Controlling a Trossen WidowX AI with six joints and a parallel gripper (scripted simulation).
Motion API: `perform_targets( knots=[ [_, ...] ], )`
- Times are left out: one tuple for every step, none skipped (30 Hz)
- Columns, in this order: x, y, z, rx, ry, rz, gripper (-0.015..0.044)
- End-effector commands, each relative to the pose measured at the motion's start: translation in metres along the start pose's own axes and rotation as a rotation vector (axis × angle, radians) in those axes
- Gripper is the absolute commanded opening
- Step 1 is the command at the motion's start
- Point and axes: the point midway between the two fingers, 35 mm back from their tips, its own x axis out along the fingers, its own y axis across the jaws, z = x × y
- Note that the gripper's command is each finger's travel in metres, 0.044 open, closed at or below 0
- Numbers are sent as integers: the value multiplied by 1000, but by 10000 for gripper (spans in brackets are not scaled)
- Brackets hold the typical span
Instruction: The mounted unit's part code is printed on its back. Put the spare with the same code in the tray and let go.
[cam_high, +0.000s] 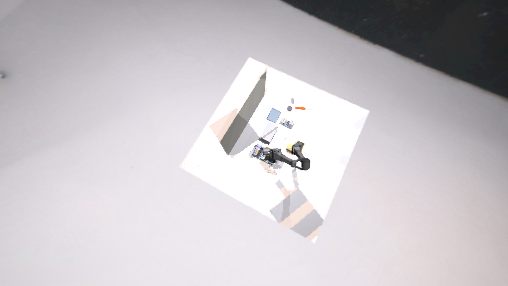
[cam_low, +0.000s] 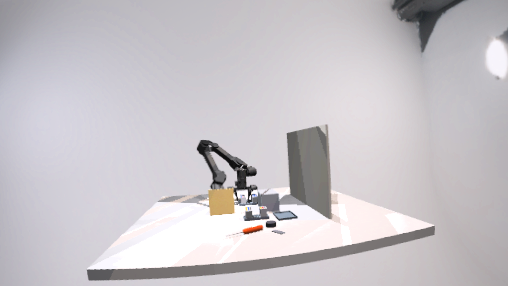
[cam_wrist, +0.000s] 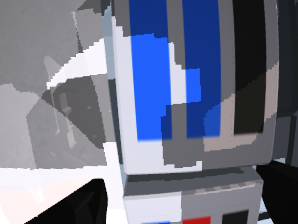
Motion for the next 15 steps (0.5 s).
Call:
perform_targets(
  knots=[
    [0,0,0,0,0,0,274],
    [0,0,0,0,0,0,247],
    [0,0,0,0,0,0,221],
    [0,0,0,0,0,0,195],
    [0,0,0,0,0,0,169],
    [0,0,0,0,0,0,162],
    [0,0,0,0,0,0,155],
    [0,0,0,0,0,0,149],
    [0,0,0,0,0,0,142],
    [0,0,0,0,0,0,135],
    [0,0,0,0,0,0,129],
    [0,0,0,0,0,0,122],
    [0,0,0,0,0,0,96],
    [0,0,0,0,0,0,70],
    [0,0,0,0,0,0,43]
  ],
)
